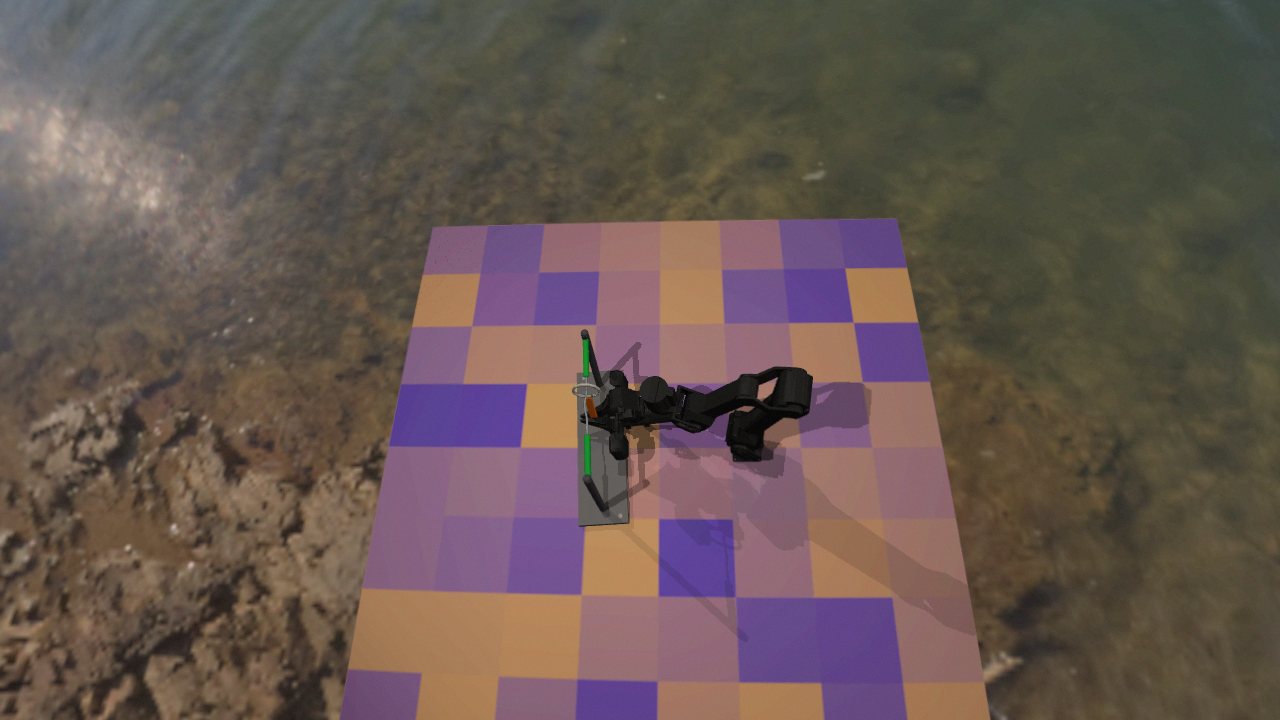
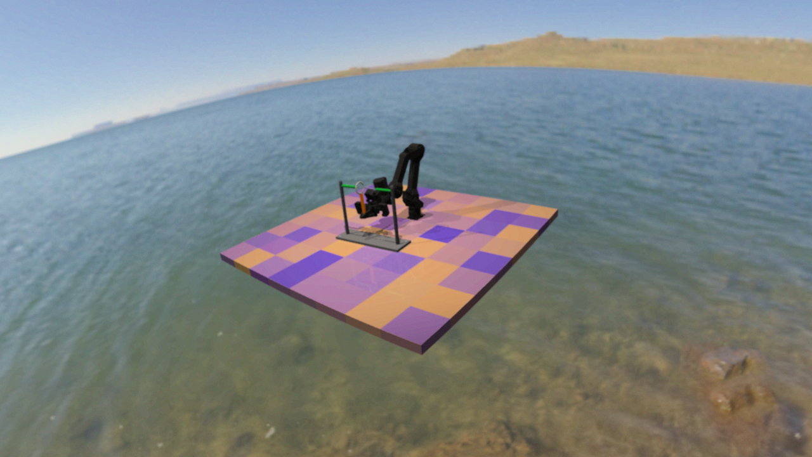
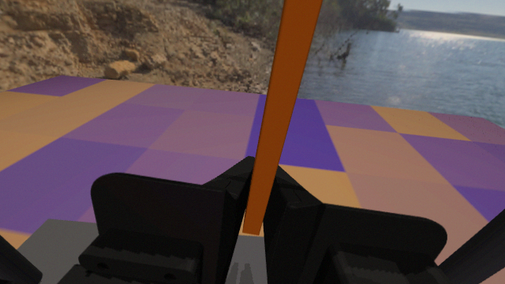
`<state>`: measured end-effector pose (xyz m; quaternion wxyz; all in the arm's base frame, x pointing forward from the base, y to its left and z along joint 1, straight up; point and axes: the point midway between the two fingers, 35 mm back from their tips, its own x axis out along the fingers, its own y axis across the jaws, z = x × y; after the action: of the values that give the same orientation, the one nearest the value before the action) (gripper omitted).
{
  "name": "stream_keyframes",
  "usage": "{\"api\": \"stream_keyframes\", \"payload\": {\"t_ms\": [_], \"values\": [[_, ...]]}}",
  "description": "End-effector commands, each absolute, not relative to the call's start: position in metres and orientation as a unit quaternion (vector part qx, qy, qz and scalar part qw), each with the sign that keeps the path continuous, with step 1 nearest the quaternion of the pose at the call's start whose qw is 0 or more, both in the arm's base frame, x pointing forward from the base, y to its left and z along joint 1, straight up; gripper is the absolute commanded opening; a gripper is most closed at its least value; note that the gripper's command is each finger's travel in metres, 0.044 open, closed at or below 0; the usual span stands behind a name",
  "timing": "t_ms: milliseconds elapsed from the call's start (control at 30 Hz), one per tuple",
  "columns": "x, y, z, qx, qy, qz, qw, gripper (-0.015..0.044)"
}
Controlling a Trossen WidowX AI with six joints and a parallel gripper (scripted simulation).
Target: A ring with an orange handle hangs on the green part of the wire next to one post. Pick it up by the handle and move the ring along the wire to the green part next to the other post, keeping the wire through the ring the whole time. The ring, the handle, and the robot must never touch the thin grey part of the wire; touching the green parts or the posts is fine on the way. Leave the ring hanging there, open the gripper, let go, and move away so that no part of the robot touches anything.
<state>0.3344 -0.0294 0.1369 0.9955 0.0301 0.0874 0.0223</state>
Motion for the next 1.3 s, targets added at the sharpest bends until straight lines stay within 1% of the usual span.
{"api": "stream_keyframes", "payload": {"t_ms": [0,533,1267], "values": [[0.333,-0.021,0.139,0.043,0.086,0.016,0.995,-0.0150],[0.334,-0.003,0.142,0.051,0.087,0.012,0.995,-0.0150],[0.335,-0.008,0.143,-0.063,0.083,0.070,0.992,-0.0150]]}}
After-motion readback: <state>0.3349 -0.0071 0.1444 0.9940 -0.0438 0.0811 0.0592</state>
